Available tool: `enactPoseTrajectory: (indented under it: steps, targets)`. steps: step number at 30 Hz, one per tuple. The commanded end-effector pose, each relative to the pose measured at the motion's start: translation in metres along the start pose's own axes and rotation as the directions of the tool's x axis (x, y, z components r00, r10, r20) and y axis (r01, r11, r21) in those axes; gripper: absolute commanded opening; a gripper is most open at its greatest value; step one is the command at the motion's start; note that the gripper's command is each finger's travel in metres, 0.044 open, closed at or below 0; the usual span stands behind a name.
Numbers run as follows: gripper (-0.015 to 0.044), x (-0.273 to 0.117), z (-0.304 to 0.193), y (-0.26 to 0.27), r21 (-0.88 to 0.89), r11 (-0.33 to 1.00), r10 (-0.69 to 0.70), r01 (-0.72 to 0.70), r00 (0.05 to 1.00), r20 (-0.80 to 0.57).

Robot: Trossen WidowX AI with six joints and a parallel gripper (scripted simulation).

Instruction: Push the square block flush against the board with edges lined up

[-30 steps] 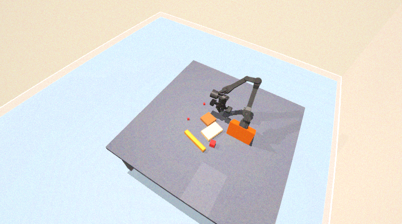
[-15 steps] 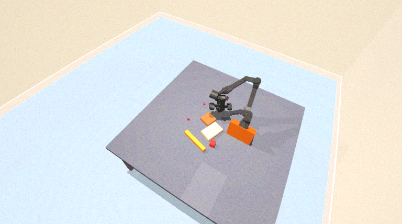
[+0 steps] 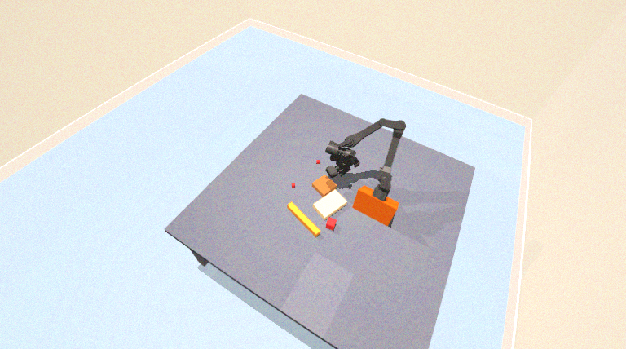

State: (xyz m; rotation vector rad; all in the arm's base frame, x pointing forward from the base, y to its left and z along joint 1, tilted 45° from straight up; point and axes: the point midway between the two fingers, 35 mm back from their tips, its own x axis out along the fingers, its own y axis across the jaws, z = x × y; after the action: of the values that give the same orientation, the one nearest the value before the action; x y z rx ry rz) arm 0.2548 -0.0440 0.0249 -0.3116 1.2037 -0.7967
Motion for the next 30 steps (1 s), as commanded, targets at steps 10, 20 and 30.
enactPoseTrajectory:
  steps: [10,20,30]
  targets:
    - [0.0,0.001,-0.003,0.004,-0.402,0.916,-0.001,0.0,1.0,-0.001]
    - [0.0,0.007,-0.003,0.006,-0.538,0.843,0.0,-0.002,1.0,-0.002]
    - [0.0,0.022,-0.004,0.009,-0.792,0.611,0.001,-0.003,1.0,-0.003]
